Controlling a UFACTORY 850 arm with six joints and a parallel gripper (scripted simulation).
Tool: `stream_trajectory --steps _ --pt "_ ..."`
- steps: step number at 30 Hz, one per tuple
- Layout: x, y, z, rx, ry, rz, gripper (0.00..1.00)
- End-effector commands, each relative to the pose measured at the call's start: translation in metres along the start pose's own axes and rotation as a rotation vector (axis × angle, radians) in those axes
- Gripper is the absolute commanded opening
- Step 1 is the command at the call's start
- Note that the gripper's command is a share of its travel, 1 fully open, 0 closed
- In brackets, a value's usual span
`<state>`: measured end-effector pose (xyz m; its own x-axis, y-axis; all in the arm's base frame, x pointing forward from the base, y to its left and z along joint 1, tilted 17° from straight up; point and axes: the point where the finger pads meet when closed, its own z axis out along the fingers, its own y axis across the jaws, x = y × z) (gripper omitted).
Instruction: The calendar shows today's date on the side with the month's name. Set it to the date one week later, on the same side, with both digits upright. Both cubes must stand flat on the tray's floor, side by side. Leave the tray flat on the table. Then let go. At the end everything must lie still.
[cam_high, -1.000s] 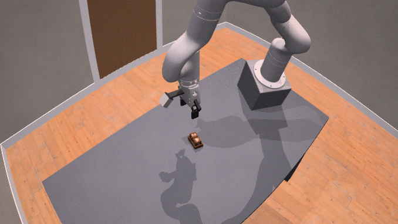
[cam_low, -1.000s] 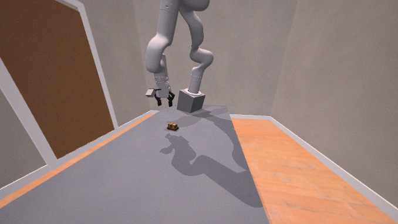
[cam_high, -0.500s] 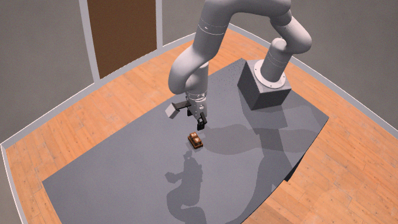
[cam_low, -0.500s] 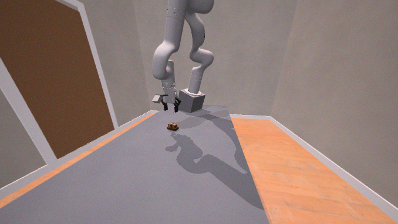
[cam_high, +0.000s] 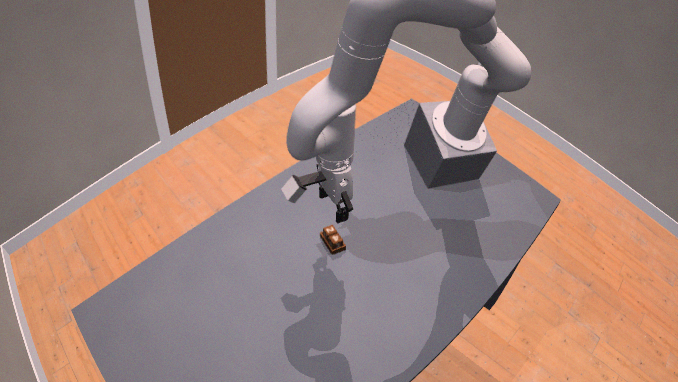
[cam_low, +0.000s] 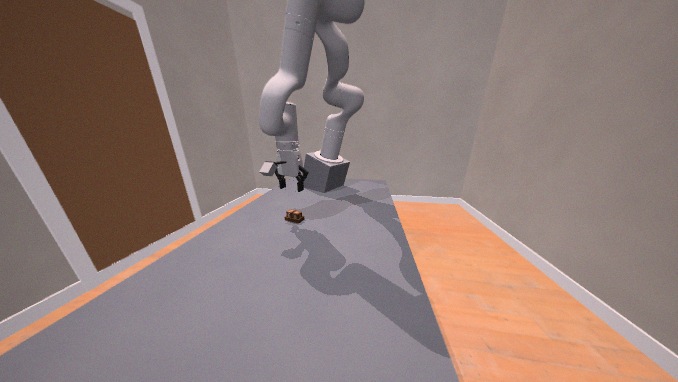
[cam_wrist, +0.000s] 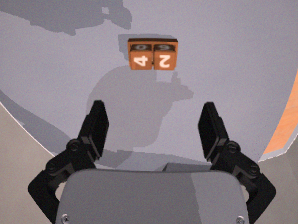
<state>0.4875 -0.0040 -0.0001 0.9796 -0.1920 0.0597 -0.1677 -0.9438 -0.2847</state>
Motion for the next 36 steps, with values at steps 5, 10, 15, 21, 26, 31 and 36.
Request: stream_trajectory --steps 5,10,15,21,26,31,36 --pt "0.0 0.001 0.0 0.001 0.001 -0.027 1.0" --pt "-0.002 0.003 0.001 0.002 0.001 -0.072 1.0" --pt "-0.008 0.008 0.003 0.005 0.0 -0.209 1.0" --pt "-0.017 0.017 0.006 0.009 0.001 -0.421 1.0" --pt "-0.022 0.021 0.008 0.01 0.001 -0.523 1.0" --pt "-0.031 0.029 0.011 0.012 0.003 -0.726 1.0" --pt "-0.037 0.034 0.013 0.013 0.005 -0.867 1.0"
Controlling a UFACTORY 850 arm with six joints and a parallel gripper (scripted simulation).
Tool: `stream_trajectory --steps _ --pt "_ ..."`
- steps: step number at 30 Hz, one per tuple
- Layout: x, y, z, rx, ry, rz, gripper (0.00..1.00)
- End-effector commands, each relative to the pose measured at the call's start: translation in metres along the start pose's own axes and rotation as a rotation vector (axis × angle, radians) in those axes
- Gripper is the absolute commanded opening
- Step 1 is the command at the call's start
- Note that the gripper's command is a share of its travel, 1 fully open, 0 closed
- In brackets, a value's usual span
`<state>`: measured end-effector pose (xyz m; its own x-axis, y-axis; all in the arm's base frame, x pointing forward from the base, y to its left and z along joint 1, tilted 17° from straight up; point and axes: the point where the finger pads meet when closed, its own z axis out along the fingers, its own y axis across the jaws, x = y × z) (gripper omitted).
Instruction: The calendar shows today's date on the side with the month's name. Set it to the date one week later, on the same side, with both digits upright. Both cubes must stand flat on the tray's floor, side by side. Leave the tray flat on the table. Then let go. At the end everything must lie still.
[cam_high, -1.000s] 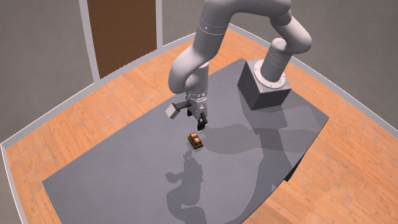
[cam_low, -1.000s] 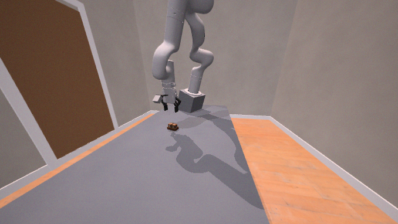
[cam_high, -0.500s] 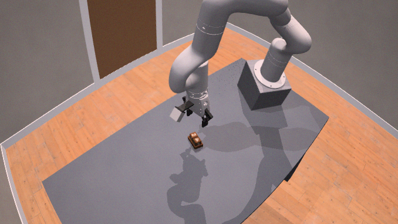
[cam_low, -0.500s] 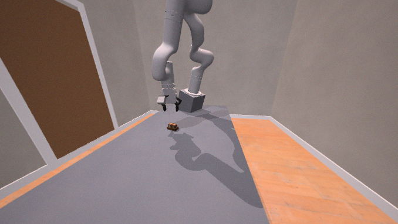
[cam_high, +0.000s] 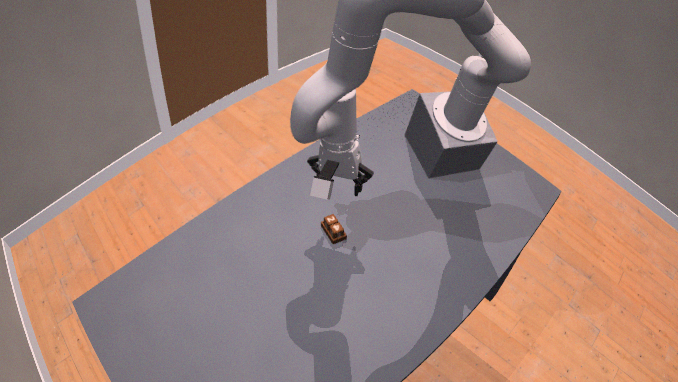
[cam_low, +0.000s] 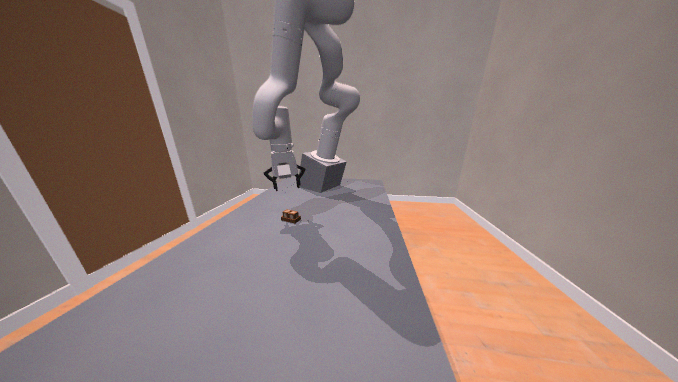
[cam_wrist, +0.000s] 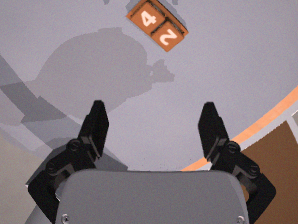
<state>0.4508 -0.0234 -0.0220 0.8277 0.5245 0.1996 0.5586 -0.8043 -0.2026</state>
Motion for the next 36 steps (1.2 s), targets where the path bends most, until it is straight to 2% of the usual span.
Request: stream_trajectory --steps 1,7,9,20,23,27,36 --pt "-0.009 0.0 0.002 -0.033 0.048 -0.164 1.0" --pt "-0.015 0.0 0.004 -0.037 0.046 -0.284 1.0" --pt "-0.022 0.0 0.006 -0.04 0.044 -0.395 1.0" --pt "-0.041 -0.001 0.01 -0.05 0.036 -0.716 1.0" --pt "-0.041 -0.001 0.01 -0.05 0.036 -0.718 1.0" --pt "-0.05 -0.002 0.012 -0.055 0.03 -0.875 1.0" --pt "-0.062 -0.003 0.015 -0.061 0.021 -1.064 1.0"
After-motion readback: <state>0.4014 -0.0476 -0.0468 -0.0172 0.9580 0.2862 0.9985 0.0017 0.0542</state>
